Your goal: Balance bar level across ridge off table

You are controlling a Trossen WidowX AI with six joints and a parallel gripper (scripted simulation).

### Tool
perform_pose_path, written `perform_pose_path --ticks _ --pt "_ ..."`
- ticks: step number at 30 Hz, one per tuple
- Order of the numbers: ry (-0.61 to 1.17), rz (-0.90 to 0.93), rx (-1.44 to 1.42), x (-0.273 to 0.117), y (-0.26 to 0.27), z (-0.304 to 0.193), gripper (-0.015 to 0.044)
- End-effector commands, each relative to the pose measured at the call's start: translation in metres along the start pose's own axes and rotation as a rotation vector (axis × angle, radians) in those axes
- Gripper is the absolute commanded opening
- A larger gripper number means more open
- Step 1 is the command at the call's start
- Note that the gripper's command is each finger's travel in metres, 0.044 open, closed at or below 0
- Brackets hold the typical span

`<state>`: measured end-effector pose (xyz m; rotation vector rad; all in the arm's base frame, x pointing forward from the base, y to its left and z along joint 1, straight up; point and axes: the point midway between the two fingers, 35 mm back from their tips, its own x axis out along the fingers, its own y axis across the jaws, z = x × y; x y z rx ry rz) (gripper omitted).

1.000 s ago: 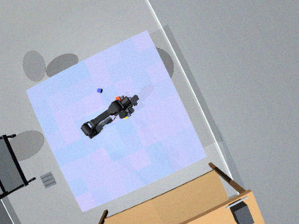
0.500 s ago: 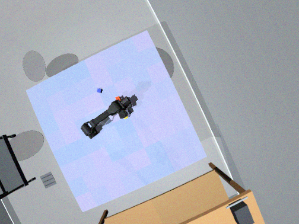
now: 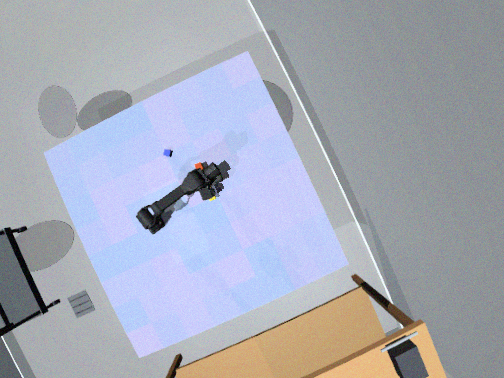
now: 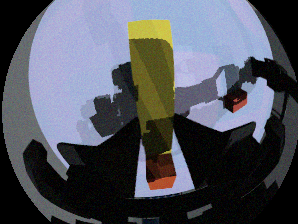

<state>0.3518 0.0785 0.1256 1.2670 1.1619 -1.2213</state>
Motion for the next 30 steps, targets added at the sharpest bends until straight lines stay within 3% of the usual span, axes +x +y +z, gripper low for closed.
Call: perform_pose_path --ticks 1,30 --pt "0.003 -0.003 -0.003 0.0016 0.0 -0.0007 0.0" --pt "0.003 -0.003 -0.003 0.0042 -0.0003 -0.0006 0.0"
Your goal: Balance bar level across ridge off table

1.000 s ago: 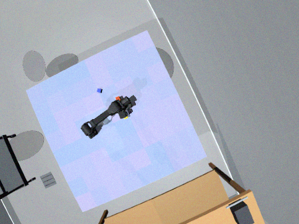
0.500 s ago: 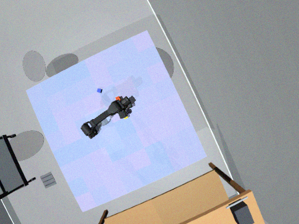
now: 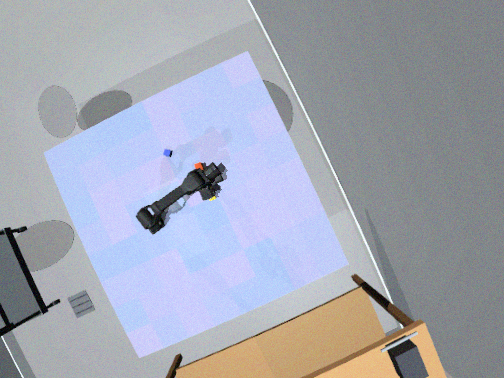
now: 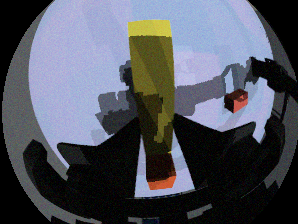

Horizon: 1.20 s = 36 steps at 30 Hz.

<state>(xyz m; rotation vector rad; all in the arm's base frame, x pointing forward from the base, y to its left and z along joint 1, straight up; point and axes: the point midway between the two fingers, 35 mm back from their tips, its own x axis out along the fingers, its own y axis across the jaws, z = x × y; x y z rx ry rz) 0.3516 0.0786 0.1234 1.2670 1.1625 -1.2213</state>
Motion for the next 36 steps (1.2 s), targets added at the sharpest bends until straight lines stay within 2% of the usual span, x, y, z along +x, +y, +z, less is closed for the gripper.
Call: perform_pose_path --ticks 1,36 --pt "0.003 -0.003 -0.003 0.002 -0.0001 -0.0006 0.0" --pt "0.003 -0.003 -0.003 0.005 -0.0004 -0.0001 0.0"
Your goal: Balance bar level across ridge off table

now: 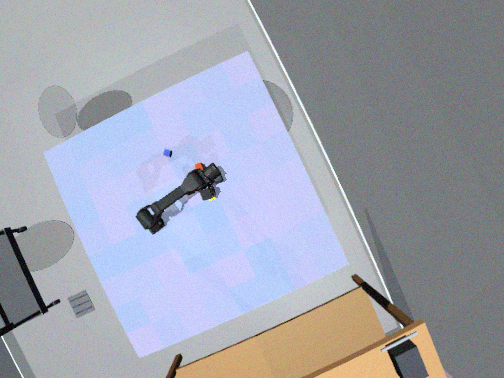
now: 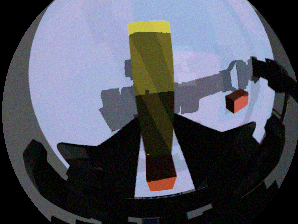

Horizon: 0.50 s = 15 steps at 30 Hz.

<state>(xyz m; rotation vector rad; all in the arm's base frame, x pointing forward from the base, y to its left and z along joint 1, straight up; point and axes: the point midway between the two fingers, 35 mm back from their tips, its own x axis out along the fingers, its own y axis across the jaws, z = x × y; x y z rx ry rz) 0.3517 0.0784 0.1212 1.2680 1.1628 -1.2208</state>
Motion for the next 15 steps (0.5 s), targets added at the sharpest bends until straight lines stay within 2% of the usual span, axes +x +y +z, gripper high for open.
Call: perform_pose_path --ticks 1,15 --pt "0.002 -0.003 -0.004 0.0028 -0.0003 -0.0003 0.0" --pt "0.002 -0.003 -0.004 0.004 -0.0004 -0.0001 0.0"
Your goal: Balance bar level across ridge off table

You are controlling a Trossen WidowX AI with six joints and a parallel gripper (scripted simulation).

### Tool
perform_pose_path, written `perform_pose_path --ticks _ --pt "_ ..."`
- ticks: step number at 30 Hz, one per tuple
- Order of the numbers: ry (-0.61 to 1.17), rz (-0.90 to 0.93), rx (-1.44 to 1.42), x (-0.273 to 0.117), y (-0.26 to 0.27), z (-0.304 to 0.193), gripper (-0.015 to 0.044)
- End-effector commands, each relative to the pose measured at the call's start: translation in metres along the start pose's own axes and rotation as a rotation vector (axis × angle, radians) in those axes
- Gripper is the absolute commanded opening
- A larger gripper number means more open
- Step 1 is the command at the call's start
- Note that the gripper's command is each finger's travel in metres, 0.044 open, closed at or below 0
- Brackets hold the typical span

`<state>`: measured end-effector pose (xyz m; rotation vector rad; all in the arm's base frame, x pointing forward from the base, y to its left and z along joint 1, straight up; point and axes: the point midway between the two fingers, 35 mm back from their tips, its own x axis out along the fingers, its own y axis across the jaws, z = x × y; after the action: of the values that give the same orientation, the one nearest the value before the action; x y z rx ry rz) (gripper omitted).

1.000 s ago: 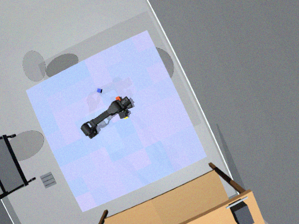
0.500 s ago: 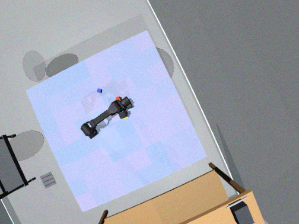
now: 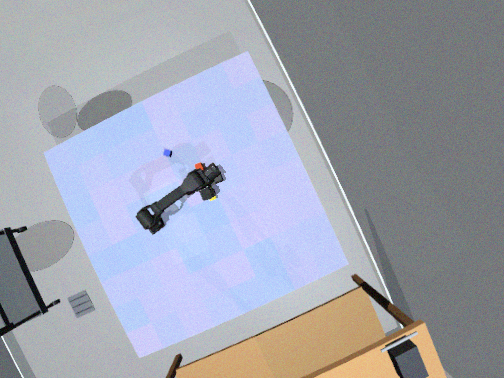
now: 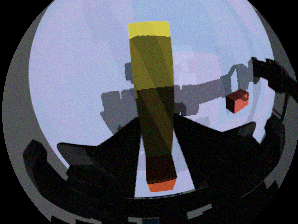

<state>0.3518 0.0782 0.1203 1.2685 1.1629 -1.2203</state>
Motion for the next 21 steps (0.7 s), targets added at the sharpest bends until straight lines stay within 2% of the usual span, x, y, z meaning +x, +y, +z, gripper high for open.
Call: perform_pose_path --ticks 1,21 --pt "0.002 -0.004 -0.004 0.0032 -0.0005 -0.0002 0.0" --pt "0.002 -0.004 -0.004 0.0007 -0.0004 0.0 0.0"
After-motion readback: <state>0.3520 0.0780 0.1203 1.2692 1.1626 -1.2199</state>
